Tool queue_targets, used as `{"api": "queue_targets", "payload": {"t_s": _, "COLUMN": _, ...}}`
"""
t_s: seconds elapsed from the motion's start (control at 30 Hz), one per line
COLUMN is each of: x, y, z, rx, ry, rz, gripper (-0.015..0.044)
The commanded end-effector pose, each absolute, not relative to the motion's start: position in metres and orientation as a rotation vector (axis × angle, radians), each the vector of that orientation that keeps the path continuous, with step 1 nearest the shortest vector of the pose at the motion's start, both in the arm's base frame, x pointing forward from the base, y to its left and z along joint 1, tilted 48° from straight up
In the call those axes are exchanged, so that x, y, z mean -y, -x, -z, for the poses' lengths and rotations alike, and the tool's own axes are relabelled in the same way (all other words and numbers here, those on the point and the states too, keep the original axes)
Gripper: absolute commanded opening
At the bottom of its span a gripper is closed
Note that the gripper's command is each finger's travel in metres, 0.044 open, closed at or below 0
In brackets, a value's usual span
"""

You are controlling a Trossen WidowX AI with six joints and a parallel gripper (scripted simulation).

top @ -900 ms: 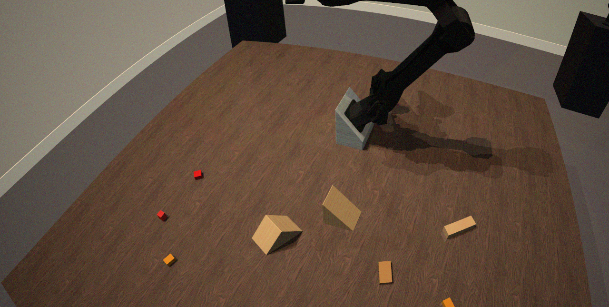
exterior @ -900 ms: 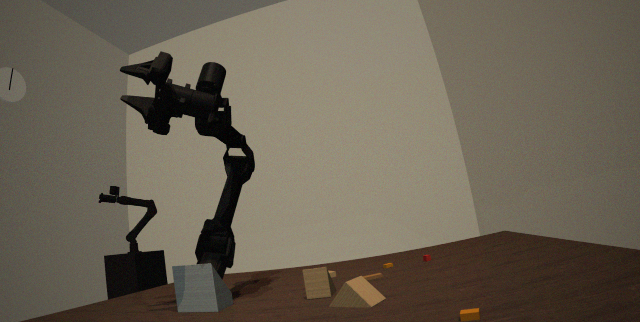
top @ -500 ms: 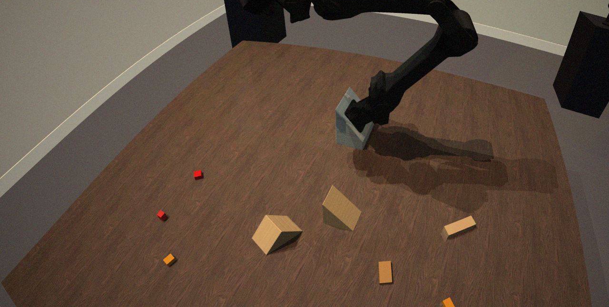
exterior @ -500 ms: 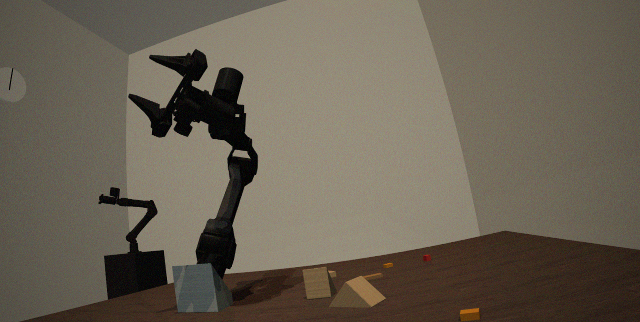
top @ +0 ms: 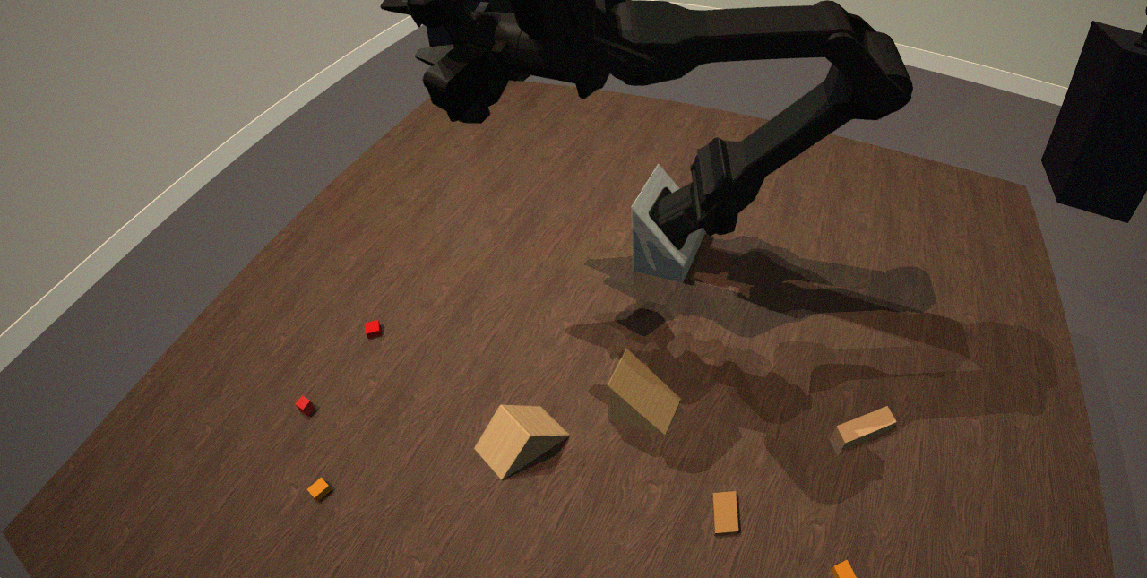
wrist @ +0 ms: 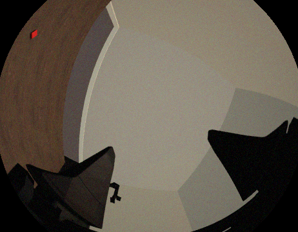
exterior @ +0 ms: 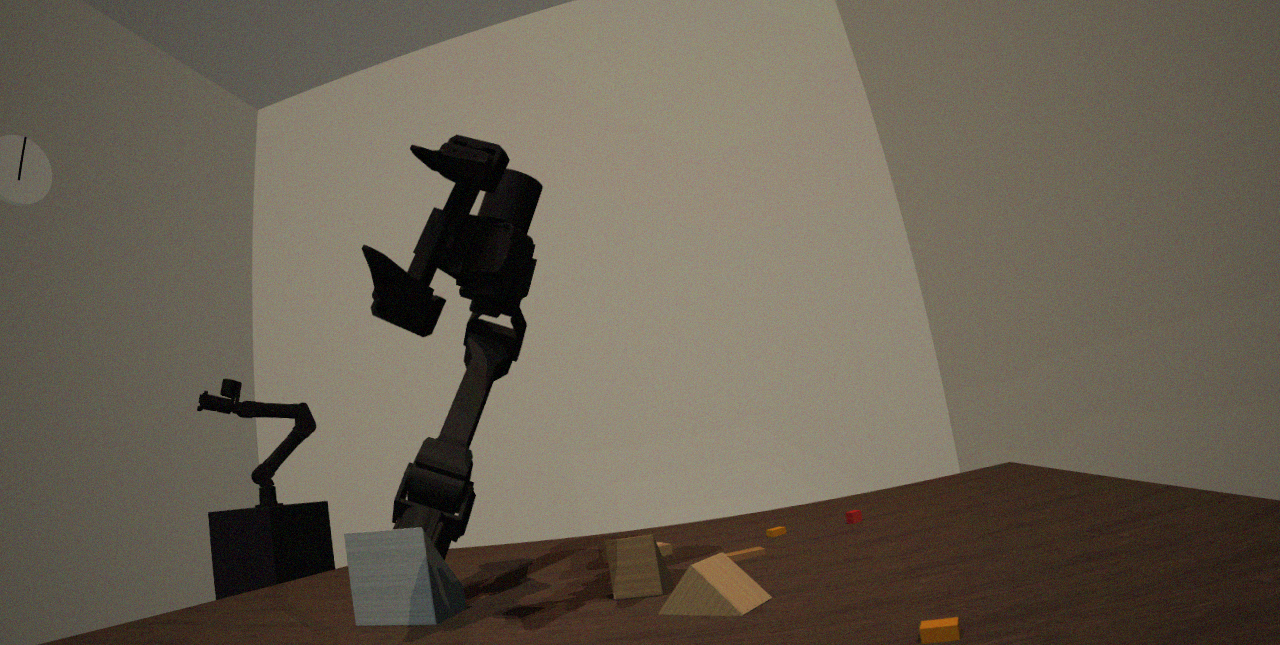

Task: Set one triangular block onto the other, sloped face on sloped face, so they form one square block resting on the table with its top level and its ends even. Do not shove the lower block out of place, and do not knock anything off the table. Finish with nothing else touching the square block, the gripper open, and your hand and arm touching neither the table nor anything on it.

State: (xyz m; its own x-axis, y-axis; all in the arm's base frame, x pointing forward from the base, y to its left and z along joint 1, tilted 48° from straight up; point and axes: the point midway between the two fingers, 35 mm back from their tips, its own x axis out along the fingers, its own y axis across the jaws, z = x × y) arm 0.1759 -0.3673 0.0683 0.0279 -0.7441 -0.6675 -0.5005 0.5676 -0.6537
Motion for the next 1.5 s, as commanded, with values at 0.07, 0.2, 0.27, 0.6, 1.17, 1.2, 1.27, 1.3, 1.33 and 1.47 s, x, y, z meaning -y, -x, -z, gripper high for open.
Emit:
{"api": "queue_targets", "payload": {"t_s": 0.07, "x": 0.291, "y": -0.235, "z": -0.042, "rx": -1.251, "ry": 0.635, "rz": 0.256, "gripper": 0.0440}}
{"api": "queue_targets", "payload": {"t_s": 0.2, "x": 0.258, "y": -0.252, "z": -0.034, "rx": -1.152, "ry": 0.430, "rz": 0.227, "gripper": 0.0440}}
{"api": "queue_targets", "payload": {"t_s": 0.27, "x": 0.240, "y": -0.260, "z": -0.031, "rx": -1.111, "ry": 0.322, "rz": 0.208, "gripper": 0.0440}}
{"api": "queue_targets", "payload": {"t_s": 0.6, "x": 0.147, "y": -0.282, "z": -0.023, "rx": -1.004, "ry": -0.270, "rz": 0.096, "gripper": 0.0440}}
{"api": "queue_targets", "payload": {"t_s": 1.17, "x": 0.048, "y": -0.279, "z": -0.032, "rx": -1.073, "ry": -0.957, "rz": -0.015, "gripper": 0.0440}}
{"api": "queue_targets", "payload": {"t_s": 1.2, "x": 0.048, "y": -0.279, "z": -0.032, "rx": -1.073, "ry": -0.957, "rz": -0.015, "gripper": 0.0440}}
{"api": "queue_targets", "payload": {"t_s": 1.27, "x": 0.048, "y": -0.279, "z": -0.032, "rx": -1.073, "ry": -0.957, "rz": -0.015, "gripper": 0.0440}}
{"api": "queue_targets", "payload": {"t_s": 1.3, "x": 0.048, "y": -0.279, "z": -0.032, "rx": -1.073, "ry": -0.957, "rz": -0.015, "gripper": 0.0440}}
{"api": "queue_targets", "payload": {"t_s": 1.33, "x": 0.048, "y": -0.279, "z": -0.032, "rx": -1.073, "ry": -0.957, "rz": -0.015, "gripper": 0.0440}}
{"api": "queue_targets", "payload": {"t_s": 1.47, "x": 0.047, "y": -0.282, "z": -0.029, "rx": -1.073, "ry": -0.956, "rz": -0.014, "gripper": 0.0440}}
